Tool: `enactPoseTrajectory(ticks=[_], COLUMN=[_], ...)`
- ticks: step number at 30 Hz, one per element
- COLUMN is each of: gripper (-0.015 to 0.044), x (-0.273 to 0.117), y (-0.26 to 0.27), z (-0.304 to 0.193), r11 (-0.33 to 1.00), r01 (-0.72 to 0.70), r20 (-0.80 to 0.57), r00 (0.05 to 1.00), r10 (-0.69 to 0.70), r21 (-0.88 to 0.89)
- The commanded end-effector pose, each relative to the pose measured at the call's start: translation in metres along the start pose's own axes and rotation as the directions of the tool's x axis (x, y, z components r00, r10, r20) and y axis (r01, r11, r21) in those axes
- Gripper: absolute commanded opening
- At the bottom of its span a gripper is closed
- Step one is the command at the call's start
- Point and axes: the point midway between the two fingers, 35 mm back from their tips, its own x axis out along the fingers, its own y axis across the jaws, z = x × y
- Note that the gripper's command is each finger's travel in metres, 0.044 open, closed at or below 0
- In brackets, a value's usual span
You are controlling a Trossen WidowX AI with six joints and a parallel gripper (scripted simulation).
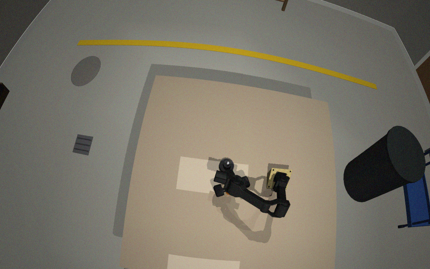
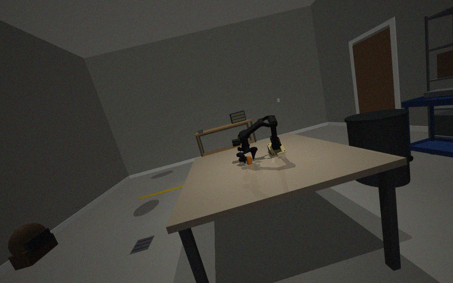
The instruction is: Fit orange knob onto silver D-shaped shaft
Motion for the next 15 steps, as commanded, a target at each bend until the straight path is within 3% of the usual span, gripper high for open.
enactPoseTrajectory(ticks=[1,6,15], gripper=[0.0440,0.0440,0.0204], x=[0.0081,0.0134,0.0134], y=[-0.0007,-0.0012,-0.0012], z=[-0.0012,-0.0018,-0.0018], r11=[1.000,1.000,1.000], r01=[-0.001,-0.002,-0.002], r20=[-0.005,-0.007,-0.007], r00=[1.000,1.000,1.000], r10=[0.001,0.002,0.002], r21=[0.004,0.004,0.004])
